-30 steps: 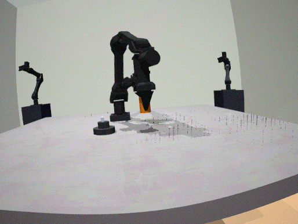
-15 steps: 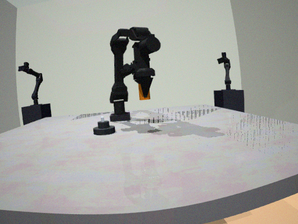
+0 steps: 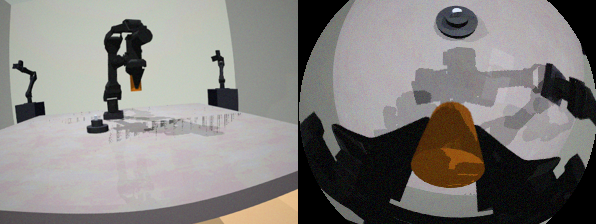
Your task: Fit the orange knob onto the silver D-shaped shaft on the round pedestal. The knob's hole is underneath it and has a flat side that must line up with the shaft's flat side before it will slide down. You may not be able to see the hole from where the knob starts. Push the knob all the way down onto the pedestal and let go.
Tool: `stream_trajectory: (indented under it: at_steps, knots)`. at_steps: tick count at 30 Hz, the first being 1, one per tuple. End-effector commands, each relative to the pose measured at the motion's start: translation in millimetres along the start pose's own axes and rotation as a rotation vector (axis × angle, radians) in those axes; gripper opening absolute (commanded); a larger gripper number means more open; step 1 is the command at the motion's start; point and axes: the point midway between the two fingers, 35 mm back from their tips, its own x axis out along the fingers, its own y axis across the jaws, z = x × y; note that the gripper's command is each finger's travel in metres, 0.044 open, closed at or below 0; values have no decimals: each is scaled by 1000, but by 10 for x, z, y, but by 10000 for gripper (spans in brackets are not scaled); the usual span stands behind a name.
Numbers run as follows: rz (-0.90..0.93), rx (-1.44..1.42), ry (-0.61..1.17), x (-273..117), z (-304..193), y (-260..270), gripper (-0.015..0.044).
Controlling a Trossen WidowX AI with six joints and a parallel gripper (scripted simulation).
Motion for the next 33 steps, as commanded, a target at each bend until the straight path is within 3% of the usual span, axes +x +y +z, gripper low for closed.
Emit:
stream_trajectory:
  at_steps: [1,33]
  knots:
    - [3,0,-1,23,109,44,0]
    - [5,-1,-10,340,1090,215,0]
